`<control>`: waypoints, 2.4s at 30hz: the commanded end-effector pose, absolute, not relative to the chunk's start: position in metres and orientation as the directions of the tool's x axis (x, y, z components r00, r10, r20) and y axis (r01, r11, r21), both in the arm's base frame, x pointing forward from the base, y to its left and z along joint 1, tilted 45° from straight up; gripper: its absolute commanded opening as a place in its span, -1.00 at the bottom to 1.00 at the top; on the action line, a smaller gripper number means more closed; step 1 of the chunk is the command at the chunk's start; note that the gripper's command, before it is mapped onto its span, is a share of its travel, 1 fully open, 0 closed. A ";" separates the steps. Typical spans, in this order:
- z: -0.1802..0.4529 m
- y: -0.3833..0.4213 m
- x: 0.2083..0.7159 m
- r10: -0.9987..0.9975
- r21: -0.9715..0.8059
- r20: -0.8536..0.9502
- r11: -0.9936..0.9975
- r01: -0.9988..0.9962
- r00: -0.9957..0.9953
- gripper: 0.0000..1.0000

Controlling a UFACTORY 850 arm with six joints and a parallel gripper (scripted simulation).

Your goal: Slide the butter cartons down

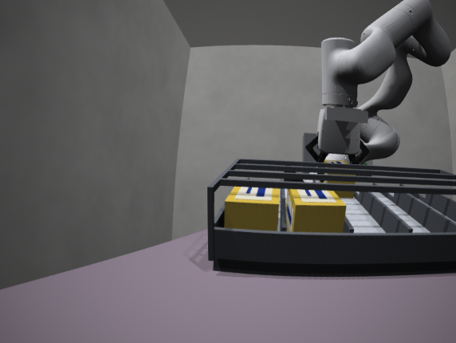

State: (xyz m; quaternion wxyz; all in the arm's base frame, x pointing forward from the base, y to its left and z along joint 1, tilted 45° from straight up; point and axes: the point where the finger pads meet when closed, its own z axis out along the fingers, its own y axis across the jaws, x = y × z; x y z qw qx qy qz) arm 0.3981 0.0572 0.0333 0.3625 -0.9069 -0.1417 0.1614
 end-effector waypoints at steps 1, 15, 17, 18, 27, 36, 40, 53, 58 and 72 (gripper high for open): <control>0.034 0.057 0.399 0.373 -0.703 -0.189 -0.697 0.141 0.908 -1.00; 0.033 0.057 0.399 0.373 -0.703 -0.189 -0.697 0.141 0.908 -1.00; 0.033 0.057 0.399 0.373 -0.703 -0.189 -0.697 0.141 0.908 -1.00; 0.033 0.057 0.399 0.373 -0.703 -0.189 -0.697 0.141 0.908 -1.00; 0.033 0.057 0.399 0.373 -0.703 -0.189 -0.697 0.141 0.908 0.50; 0.033 0.057 0.399 0.373 -0.703 -0.189 -0.697 0.141 0.908 0.50; 0.033 0.057 0.399 0.373 -0.703 -0.189 -0.697 0.141 0.908 0.53; 0.033 0.057 0.399 0.373 -0.703 -0.189 -0.697 0.141 0.908 0.53; 0.033 0.057 0.399 0.373 -0.703 -0.189 -0.697 0.141 0.908 0.56; 0.033 0.057 0.399 0.373 -0.703 -0.189 -0.697 0.141 0.908 0.56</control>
